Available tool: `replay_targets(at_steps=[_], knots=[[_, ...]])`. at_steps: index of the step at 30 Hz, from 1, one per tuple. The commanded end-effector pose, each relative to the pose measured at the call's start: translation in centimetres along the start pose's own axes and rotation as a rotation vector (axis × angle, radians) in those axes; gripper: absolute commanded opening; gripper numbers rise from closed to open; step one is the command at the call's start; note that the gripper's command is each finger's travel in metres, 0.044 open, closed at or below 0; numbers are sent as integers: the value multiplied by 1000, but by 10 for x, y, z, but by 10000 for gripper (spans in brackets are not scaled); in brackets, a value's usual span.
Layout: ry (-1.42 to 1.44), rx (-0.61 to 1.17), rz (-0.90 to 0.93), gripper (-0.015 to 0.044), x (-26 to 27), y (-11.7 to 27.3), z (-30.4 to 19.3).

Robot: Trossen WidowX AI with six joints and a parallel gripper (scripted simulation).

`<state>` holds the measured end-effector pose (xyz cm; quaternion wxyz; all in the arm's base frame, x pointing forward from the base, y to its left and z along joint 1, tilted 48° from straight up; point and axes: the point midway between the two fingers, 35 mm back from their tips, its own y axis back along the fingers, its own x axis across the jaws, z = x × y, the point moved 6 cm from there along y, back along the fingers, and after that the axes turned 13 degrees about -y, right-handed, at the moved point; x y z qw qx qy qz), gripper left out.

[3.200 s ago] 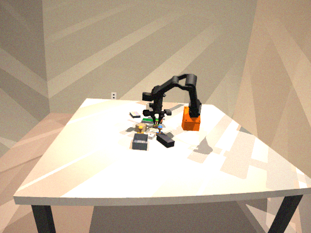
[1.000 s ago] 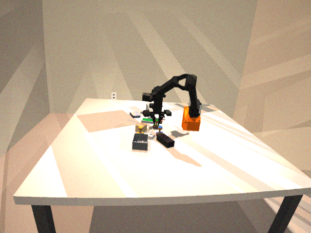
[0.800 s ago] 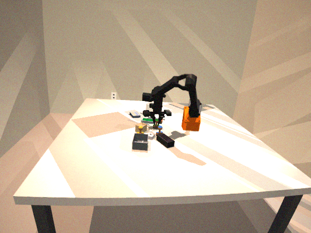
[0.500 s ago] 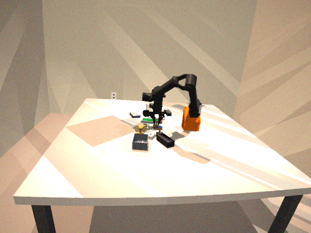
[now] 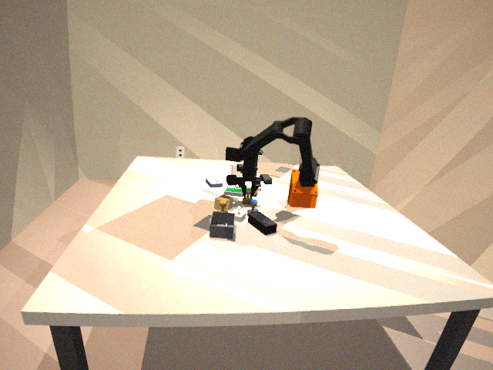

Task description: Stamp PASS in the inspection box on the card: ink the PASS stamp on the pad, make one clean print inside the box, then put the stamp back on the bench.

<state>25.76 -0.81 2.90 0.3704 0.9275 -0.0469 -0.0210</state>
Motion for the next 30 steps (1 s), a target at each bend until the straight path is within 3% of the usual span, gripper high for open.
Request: replay_targets(at_steps=[1, 30], knots=[[1, 5, -3, 0, 0, 0, -1], [0, 1, -2, 0, 1, 26, 0]])
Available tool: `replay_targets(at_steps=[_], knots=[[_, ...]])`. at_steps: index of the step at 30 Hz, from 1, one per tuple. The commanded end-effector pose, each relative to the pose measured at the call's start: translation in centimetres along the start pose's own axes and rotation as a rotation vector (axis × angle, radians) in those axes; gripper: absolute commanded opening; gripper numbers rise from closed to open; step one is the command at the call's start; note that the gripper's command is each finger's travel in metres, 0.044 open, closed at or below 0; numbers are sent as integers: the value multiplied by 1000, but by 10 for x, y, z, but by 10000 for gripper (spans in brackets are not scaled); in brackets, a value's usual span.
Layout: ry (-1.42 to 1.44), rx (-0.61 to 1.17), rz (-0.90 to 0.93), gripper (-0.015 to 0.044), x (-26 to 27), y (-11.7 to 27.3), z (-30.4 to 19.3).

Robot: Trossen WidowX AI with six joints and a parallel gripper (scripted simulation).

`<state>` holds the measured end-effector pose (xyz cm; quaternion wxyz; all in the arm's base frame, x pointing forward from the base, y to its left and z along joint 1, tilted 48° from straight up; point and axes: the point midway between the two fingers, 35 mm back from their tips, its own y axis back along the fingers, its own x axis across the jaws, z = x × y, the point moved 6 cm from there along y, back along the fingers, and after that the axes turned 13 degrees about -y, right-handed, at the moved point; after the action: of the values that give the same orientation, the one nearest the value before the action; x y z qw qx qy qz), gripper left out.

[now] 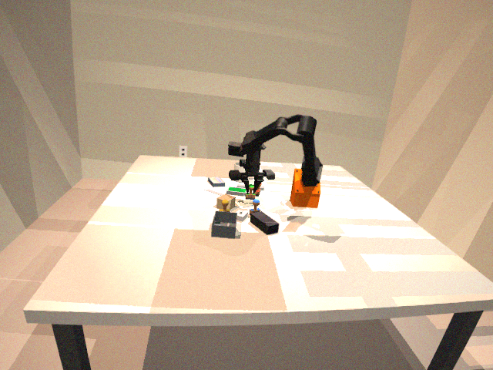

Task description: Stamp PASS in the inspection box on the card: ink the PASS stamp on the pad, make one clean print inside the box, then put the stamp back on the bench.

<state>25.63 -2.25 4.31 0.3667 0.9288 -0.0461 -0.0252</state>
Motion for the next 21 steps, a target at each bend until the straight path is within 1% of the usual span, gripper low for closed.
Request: replay_targets(at_steps=[1, 21], knots=[[8, -7, 3, 0, 1, 7, 1], [8, -7, 2, 0, 0, 39, 1]])
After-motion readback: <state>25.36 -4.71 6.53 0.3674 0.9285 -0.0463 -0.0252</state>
